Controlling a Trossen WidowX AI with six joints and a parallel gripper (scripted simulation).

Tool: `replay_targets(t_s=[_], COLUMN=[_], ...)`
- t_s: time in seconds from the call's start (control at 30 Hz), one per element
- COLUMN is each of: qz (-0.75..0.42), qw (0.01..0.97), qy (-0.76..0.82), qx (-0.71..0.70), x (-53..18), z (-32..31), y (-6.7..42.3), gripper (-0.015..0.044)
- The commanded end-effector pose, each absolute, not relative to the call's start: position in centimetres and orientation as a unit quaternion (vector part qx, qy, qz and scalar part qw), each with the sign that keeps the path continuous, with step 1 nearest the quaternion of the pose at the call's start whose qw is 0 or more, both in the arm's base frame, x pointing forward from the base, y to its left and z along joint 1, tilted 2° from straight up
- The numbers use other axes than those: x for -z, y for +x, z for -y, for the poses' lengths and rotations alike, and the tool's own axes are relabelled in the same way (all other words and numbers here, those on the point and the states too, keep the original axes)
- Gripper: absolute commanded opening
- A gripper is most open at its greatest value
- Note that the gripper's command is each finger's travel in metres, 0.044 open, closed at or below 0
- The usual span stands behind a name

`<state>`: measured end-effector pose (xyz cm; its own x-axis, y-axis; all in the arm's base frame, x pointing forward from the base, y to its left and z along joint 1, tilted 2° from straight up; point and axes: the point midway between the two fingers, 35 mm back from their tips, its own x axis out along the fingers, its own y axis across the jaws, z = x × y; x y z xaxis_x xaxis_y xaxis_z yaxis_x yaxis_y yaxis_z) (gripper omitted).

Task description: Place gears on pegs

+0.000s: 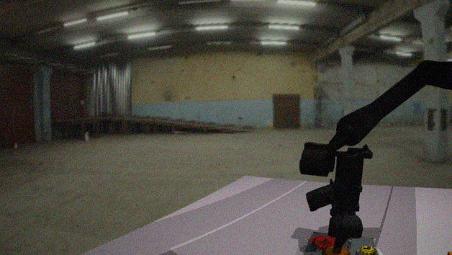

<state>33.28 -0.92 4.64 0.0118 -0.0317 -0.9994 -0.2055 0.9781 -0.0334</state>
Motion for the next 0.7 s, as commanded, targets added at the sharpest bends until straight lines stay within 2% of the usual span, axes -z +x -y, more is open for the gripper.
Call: replay_targets(t_s=[0.0, 0.37, 0.67], qz=[-0.697, -0.688, -0.69], qw=[0.704, 0.692, 0.695], qy=[-0.108, -0.167, -0.153], qx=[-0.085, -0.143, -0.129], x=[-4.59, -4.37, -4.16], z=[0.85, 0.96, 0.92], y=[33.32, 33.24, 33.35], gripper=[0.0, 0.0, 0.0])
